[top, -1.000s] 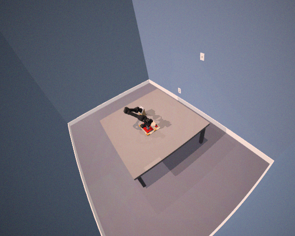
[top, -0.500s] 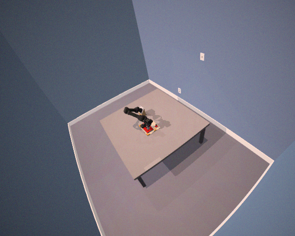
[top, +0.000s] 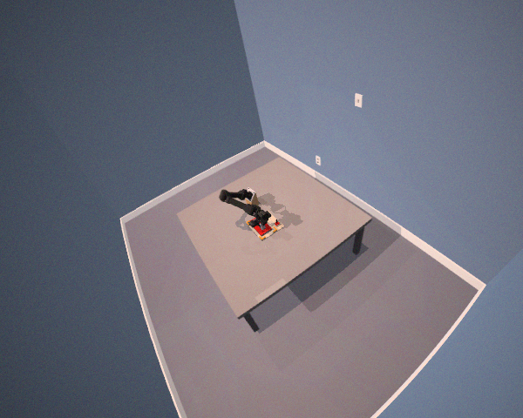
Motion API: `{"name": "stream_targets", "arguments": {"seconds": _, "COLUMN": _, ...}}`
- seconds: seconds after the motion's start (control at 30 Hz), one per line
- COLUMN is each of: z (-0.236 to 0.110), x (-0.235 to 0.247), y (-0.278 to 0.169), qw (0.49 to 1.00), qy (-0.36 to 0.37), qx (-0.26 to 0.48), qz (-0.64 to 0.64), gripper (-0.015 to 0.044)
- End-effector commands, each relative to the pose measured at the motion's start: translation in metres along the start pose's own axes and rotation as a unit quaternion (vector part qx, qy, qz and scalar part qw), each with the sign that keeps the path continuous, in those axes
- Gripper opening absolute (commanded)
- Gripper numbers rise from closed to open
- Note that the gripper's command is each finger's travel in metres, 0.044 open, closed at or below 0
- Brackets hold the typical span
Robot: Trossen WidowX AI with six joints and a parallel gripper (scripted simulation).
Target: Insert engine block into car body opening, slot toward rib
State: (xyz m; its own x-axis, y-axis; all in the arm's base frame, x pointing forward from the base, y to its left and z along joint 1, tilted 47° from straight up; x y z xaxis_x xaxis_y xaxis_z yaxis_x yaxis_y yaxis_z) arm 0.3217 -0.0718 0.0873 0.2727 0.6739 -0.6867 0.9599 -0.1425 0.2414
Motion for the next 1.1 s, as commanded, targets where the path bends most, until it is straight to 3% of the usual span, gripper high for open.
{"name": "stream_targets", "arguments": {"seconds": 0.0, "z": 0.0011, "x": -0.0002, "y": 0.0002, "qw": 1.0, "qy": -0.002, "qx": -0.001, "qz": -0.001, "gripper": 0.0159}}
{"name": "stream_targets", "arguments": {"seconds": 0.73, "z": 0.0064, "x": -0.0003, "y": 0.0003, "qw": 1.0, "qy": -0.002, "qx": -0.001, "qz": -0.001, "gripper": 0.0159}}
{"name": "stream_targets", "arguments": {"seconds": 1.07, "z": 0.0055, "x": -0.0001, "y": 0.0001, "qw": 1.0, "qy": 0.0, "qx": 0.0, "qz": 0.0, "gripper": 0.0422}}
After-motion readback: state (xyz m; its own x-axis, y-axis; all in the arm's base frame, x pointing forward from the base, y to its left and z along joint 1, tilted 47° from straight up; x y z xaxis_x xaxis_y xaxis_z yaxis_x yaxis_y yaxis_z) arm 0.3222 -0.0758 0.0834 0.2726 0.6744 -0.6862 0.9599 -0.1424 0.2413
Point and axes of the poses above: the point midway between the two fingers, 35 mm back from their tips, its own z axis out along the fingers, its own x axis across the jaws, y = z × x, the point moved 2 cm from there along -z, back along the fingers, and after that the axes turned 12 degrees about z, right-handed, at the moved point
